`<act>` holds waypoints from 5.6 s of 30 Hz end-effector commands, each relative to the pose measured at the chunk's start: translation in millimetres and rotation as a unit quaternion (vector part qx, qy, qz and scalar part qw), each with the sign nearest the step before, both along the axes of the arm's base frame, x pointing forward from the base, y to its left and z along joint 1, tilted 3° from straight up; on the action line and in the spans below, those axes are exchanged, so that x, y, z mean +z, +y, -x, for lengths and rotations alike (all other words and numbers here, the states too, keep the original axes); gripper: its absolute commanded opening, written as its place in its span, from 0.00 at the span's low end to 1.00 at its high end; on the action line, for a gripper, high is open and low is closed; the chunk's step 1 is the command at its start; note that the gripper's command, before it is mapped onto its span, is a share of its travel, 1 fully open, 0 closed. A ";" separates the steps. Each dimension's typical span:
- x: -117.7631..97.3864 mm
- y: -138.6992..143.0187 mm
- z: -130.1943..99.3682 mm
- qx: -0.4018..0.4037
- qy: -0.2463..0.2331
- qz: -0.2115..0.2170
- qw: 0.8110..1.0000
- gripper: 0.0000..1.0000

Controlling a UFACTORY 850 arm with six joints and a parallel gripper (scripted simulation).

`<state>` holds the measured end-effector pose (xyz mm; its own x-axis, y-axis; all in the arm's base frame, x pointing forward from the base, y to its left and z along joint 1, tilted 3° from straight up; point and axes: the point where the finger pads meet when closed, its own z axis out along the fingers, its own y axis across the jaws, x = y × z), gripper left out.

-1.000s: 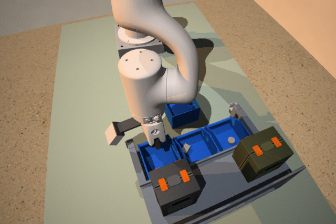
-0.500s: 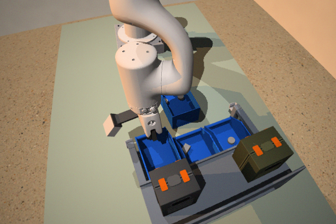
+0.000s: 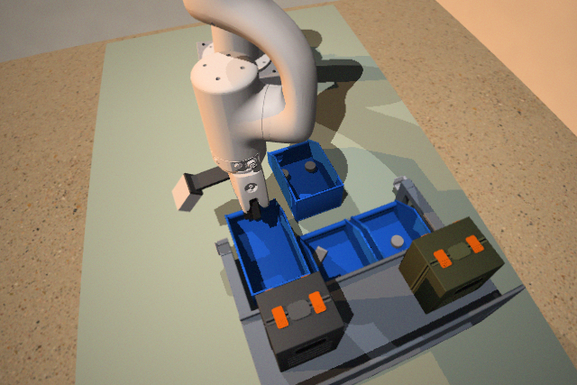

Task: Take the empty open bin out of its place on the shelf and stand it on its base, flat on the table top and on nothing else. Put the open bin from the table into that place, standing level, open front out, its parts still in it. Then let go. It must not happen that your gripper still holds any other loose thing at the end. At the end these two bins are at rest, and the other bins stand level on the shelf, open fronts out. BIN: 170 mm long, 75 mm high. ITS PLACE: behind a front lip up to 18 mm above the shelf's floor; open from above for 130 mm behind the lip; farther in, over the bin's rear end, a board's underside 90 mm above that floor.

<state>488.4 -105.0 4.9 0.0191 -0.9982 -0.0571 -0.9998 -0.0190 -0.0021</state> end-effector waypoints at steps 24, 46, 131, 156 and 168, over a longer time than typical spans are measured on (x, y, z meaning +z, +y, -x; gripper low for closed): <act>0.5 -1.5 60.5 0.000 -0.003 -0.002 1.000 0.00; 0.4 -1.7 72.4 0.000 -0.003 -0.002 1.000 0.00; -0.7 -2.3 108.5 0.000 -0.003 -0.002 1.000 0.00; -21.8 -1.0 108.3 0.000 -0.003 -0.002 1.000 0.00; -24.8 -0.9 108.3 0.000 -0.003 -0.002 1.000 0.00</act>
<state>379.6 -105.7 -19.5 0.0191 -0.9979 -0.0624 -0.9996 -0.0203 0.0181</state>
